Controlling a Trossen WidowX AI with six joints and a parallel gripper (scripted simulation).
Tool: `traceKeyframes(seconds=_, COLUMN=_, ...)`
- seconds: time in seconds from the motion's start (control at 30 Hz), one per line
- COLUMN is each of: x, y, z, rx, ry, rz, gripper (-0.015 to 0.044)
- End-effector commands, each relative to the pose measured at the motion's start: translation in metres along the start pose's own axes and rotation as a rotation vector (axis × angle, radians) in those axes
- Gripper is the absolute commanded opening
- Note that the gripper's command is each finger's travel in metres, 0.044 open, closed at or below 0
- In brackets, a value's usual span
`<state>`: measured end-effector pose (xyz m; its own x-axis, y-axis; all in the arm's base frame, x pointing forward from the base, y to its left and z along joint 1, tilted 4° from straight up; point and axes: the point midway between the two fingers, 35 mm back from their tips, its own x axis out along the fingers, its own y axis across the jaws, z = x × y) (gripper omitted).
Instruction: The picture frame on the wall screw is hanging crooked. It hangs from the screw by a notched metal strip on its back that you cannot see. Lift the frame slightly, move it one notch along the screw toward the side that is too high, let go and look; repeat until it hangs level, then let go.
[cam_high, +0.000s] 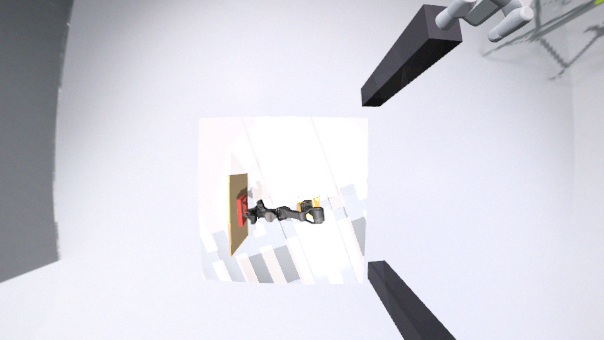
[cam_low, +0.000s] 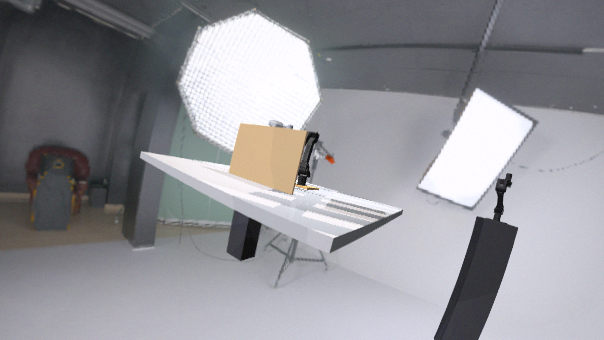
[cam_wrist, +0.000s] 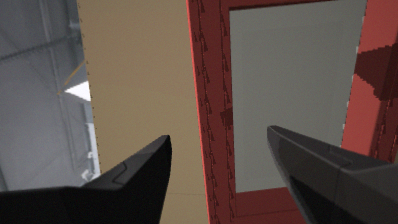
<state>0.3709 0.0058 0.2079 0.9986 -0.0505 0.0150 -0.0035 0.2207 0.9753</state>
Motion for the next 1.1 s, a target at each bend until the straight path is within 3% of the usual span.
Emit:
traceKeyframes(seconds=0.0, x=0.008, y=0.001, z=0.0, rx=0.007, ry=0.002, rz=0.004, gripper=0.026)
traceKeyframes(seconds=1.07, x=0.021, y=0.001, z=0.0, rx=0.007, ry=0.002, rz=0.005, gripper=0.026)
